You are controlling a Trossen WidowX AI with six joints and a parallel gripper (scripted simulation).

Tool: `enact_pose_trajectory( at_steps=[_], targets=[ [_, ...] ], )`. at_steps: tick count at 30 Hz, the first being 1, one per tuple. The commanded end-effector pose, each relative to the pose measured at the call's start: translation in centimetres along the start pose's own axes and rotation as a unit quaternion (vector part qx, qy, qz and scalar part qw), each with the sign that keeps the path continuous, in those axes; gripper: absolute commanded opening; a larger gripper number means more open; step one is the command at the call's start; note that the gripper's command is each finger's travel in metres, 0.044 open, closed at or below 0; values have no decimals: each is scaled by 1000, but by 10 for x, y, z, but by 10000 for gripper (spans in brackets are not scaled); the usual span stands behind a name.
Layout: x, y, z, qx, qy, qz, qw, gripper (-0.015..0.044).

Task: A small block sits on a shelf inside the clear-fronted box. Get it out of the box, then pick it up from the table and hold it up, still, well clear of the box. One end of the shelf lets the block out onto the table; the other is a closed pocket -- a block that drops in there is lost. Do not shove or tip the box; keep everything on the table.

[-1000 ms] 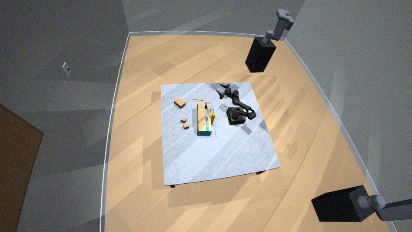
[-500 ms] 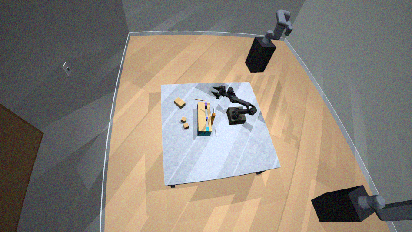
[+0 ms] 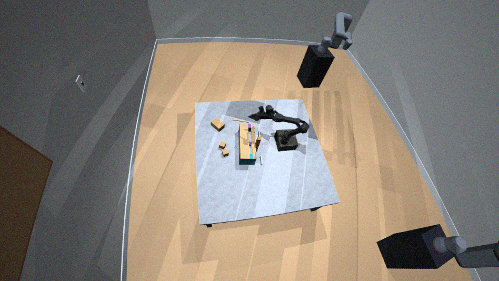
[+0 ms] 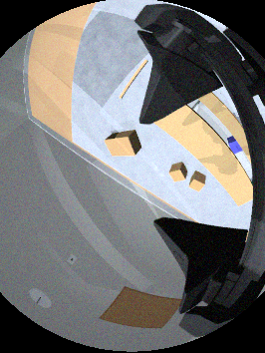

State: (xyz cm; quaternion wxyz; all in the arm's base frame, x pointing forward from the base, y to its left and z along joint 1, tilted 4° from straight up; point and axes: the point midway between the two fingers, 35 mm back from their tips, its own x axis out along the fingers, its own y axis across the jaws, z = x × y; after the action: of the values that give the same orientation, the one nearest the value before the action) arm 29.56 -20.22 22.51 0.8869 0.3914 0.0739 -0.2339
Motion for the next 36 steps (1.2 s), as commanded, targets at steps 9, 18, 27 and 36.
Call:
enact_pose_trajectory(
  at_steps=[9,18,27,36],
  targets=[
    [33,33,-65,165,146,-80,972,400],
    [42,52,-105,235,211,-162,935,400],
    [43,71,-144,278,252,-255,891,400],
    [29,99,-198,294,262,-359,846,400]
  ],
)
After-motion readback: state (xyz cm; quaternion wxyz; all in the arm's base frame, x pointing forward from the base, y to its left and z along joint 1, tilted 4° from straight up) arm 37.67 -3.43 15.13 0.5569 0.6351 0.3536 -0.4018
